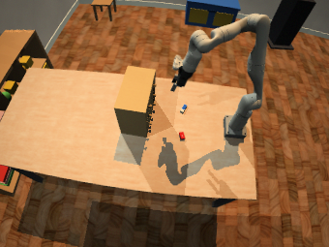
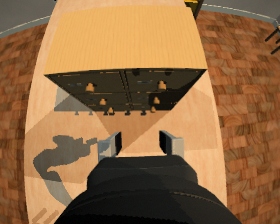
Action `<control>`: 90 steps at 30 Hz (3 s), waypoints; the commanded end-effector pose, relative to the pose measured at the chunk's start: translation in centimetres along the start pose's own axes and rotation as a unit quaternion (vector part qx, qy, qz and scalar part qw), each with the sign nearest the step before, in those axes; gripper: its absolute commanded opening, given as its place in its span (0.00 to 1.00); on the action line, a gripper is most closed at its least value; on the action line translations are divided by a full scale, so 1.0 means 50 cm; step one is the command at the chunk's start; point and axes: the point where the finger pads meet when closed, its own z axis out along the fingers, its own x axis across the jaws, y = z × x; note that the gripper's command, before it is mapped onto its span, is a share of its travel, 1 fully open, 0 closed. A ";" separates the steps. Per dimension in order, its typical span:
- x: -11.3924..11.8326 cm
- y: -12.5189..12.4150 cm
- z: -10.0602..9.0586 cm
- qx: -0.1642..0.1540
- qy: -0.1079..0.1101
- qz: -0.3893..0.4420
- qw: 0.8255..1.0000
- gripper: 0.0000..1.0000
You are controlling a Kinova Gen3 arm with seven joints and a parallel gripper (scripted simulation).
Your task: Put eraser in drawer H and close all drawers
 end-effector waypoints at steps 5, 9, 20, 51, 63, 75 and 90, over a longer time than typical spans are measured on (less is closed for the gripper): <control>0.017 0.005 0.017 0.026 0.005 0.006 1.000 1.00; 0.017 -0.002 0.033 0.056 0.005 0.006 0.998 1.00; 0.018 -0.018 0.069 0.126 0.005 0.006 0.992 1.00; 0.019 -0.050 0.146 0.271 0.007 0.005 0.962 1.00; 0.019 -0.057 0.160 0.298 0.007 0.005 0.954 1.00; 0.020 -0.061 0.170 0.316 0.007 0.004 0.949 1.00; 0.019 -0.063 0.175 0.326 0.006 0.004 0.945 1.00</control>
